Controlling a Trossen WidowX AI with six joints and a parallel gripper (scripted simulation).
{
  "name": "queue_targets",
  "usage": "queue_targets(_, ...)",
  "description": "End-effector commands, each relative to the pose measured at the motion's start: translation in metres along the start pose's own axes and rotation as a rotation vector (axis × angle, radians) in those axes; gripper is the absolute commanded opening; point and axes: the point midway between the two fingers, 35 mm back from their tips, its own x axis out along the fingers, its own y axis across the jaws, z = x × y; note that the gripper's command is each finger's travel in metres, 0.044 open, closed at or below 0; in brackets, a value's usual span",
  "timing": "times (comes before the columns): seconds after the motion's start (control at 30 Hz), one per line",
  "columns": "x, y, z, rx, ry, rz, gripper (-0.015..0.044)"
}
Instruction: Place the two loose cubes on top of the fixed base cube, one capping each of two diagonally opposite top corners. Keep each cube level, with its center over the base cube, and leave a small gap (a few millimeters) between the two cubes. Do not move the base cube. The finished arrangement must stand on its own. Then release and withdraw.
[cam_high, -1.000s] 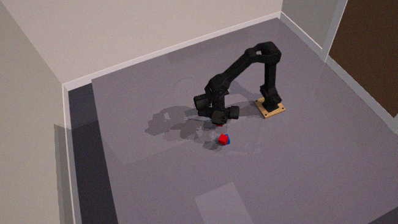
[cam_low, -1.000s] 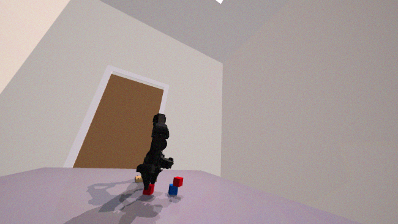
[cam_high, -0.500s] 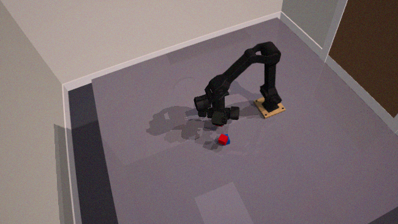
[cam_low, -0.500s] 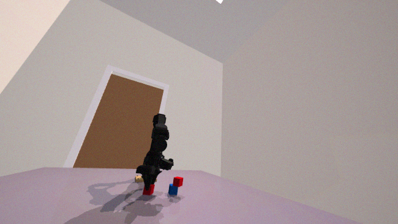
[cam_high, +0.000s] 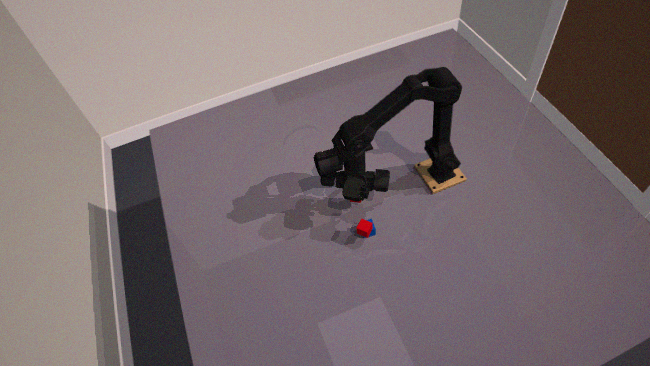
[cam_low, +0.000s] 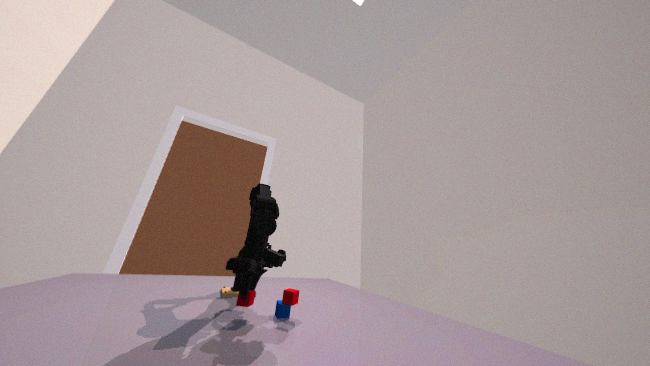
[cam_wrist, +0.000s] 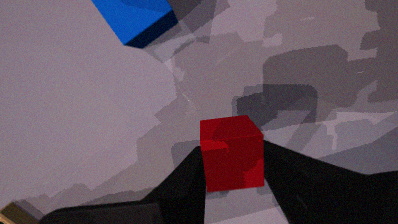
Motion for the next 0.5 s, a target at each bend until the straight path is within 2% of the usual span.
queue_targets(0.0,-0.01,-0.002,0.0,0.0,0.0,-0.006,0.0105)
queue_targets(0.47,-0.045,-0.001,-0.002,-0.007,0.001,0.004,0.0105)
